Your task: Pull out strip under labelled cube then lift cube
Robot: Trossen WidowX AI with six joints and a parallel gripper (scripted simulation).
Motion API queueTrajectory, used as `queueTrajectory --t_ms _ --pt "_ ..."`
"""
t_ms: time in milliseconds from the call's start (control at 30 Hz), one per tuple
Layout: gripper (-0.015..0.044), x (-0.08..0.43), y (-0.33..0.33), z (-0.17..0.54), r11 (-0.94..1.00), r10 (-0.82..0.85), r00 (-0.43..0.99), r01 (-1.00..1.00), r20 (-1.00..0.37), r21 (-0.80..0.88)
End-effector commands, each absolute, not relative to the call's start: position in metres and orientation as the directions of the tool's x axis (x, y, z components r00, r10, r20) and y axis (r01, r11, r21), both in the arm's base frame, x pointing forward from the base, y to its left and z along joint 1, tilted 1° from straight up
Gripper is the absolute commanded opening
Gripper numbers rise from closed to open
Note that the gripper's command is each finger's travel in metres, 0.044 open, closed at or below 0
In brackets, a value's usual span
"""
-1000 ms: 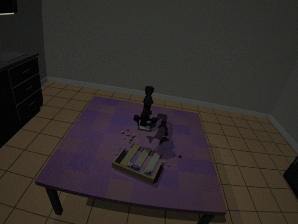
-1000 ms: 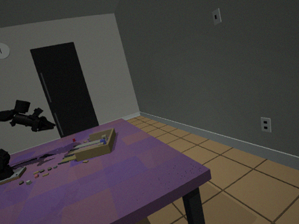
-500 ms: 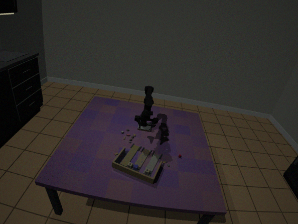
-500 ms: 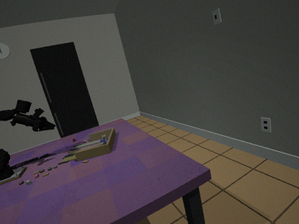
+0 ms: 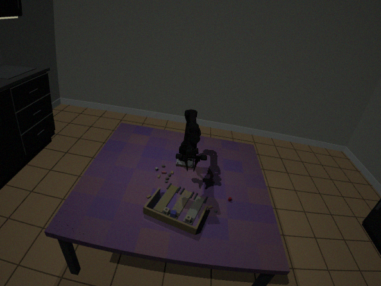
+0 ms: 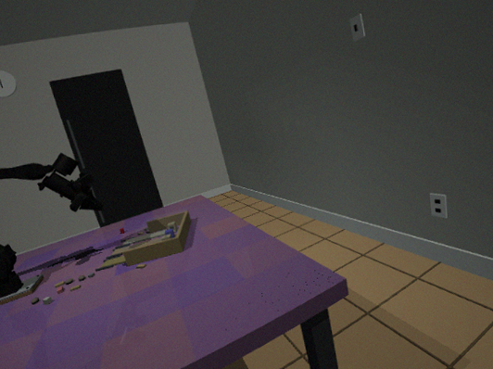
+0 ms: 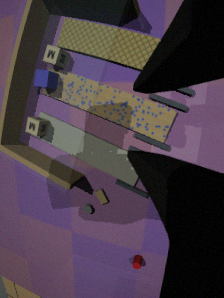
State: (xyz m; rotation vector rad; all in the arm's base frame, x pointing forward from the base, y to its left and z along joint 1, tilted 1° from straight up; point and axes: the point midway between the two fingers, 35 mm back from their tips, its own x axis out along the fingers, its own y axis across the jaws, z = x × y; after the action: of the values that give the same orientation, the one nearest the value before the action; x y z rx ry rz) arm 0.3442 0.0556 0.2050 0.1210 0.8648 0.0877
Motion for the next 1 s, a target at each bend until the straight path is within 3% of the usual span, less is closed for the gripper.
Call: queueTrajectory --t_ms 0,100,500,967 --pt "0.0059 0.366 0.080 0.187 0.984 0.137 0.504 0.027 -0.852 0.174" --pt "0.0000 0.379 0.098 0.173 0.982 0.137 0.403 0.063 -0.905 0.177" --pt "0.0000 0.405 0.155 0.109 0.956 0.036 0.039 0.291 -0.999 0.046" --pt "0.0000 0.410 0.155 0.100 0.955 0.033 0.034 0.295 -0.999 0.042"
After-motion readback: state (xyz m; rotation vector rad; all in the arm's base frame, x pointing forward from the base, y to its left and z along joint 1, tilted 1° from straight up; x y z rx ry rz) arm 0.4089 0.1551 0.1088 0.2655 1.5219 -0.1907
